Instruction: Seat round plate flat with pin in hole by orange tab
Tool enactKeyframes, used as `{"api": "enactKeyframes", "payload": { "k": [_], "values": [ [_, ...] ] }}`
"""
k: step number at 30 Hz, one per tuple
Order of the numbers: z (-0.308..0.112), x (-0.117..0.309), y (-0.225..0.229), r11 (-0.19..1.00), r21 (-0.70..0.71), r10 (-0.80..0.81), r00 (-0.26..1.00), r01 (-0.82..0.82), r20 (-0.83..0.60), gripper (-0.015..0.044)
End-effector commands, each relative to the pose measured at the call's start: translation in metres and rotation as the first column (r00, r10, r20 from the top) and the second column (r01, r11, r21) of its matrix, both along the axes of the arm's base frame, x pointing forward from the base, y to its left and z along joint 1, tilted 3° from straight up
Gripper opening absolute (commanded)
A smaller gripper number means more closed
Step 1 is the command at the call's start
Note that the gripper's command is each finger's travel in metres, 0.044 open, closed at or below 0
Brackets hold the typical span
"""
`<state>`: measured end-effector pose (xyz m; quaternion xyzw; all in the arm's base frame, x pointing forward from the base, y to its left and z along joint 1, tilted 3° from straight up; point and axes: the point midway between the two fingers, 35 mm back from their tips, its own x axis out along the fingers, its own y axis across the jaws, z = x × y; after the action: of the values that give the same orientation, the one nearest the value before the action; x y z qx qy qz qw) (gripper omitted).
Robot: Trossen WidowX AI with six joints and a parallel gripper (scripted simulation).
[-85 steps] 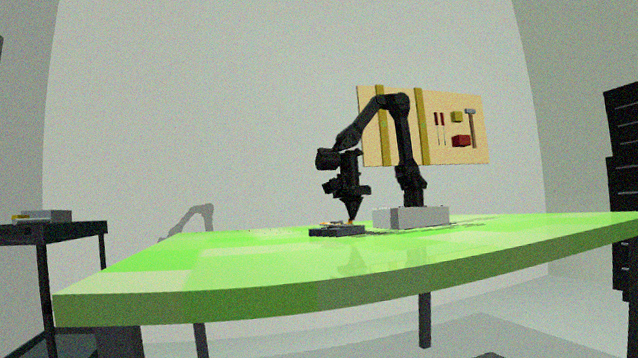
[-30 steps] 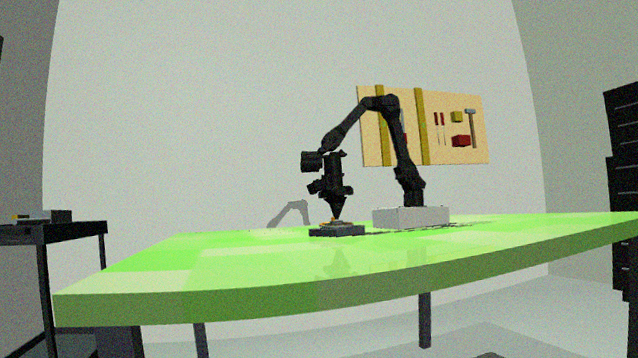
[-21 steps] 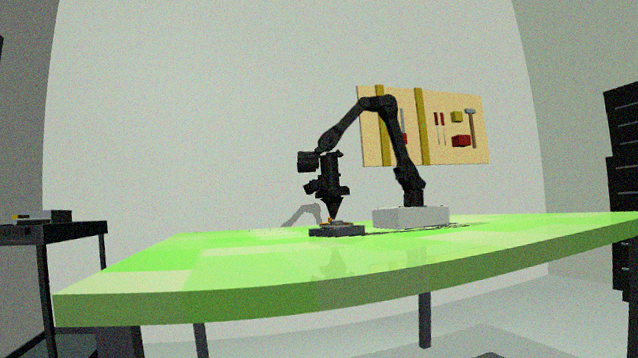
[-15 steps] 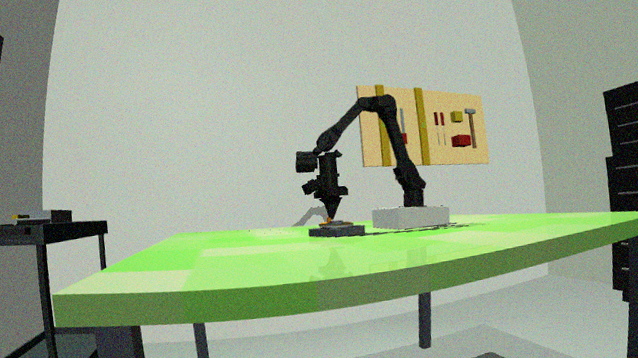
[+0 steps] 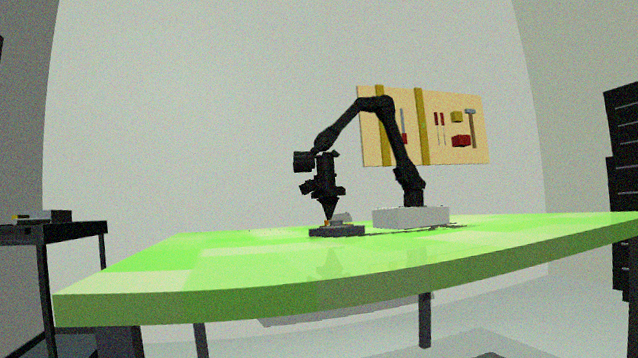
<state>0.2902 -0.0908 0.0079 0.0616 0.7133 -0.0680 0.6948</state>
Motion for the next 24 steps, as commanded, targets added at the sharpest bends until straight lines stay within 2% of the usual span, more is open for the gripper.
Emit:
{"api": "enactKeyframes", "payload": {
  "k": [1, 10, 24],
  "values": [
    [-0.001, 0.003, -0.001, 1.000, -0.003, -0.003, 1.000, 0.003, 0.000, 0.0000],
    [0.041, -0.001, 0.002, 1.000, -0.003, -0.003, 1.000, 0.003, 0.000, 0.0000],
    [0.035, 0.000, 0.002, 1.000, 0.000, 0.000, 1.000, 0.000, -0.001, 0.0000]
  ]
}}
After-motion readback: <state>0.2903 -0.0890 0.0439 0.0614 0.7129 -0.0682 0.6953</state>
